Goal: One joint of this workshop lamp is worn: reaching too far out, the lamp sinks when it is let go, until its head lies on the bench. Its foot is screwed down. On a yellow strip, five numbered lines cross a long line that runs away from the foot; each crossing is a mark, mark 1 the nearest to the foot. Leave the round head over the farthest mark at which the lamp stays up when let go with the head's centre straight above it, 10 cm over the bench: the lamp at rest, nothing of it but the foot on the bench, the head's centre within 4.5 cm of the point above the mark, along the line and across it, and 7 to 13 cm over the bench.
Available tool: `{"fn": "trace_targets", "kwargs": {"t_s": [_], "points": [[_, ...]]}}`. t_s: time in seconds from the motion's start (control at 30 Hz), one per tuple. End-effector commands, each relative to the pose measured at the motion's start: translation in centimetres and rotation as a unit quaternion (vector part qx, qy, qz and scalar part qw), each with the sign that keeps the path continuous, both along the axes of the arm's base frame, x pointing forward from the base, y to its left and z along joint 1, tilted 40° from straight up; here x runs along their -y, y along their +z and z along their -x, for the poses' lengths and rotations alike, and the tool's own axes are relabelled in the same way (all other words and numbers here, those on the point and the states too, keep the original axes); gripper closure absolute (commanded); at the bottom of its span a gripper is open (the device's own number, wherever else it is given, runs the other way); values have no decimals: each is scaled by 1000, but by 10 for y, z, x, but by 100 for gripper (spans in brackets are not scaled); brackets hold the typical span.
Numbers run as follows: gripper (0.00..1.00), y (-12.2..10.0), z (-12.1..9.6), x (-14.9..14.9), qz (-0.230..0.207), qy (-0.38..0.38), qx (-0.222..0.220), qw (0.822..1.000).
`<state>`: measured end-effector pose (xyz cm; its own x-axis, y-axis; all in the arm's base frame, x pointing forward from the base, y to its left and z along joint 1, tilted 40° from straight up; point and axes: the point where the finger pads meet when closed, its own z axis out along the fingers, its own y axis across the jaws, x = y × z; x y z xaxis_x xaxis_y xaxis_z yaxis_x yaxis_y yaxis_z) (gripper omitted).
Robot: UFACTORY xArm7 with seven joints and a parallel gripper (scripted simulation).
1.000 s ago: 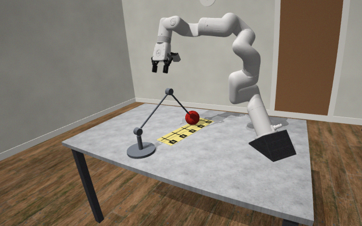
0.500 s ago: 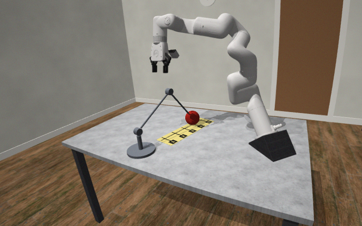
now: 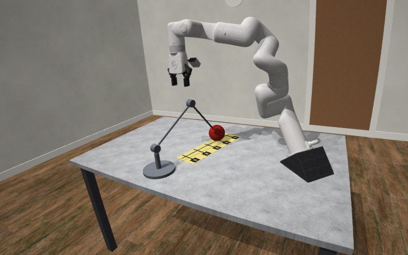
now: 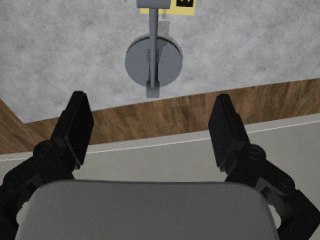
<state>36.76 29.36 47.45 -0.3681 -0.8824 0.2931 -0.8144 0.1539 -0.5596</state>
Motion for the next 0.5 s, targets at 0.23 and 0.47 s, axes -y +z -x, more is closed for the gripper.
{"fn": "trace_targets", "kwargs": {"t_s": [0.23, 0.47], "points": [[0, -25, -15, 12, 10, -6, -2, 1000], [0, -37, -22, 20, 10, -5, -2, 1000]]}}
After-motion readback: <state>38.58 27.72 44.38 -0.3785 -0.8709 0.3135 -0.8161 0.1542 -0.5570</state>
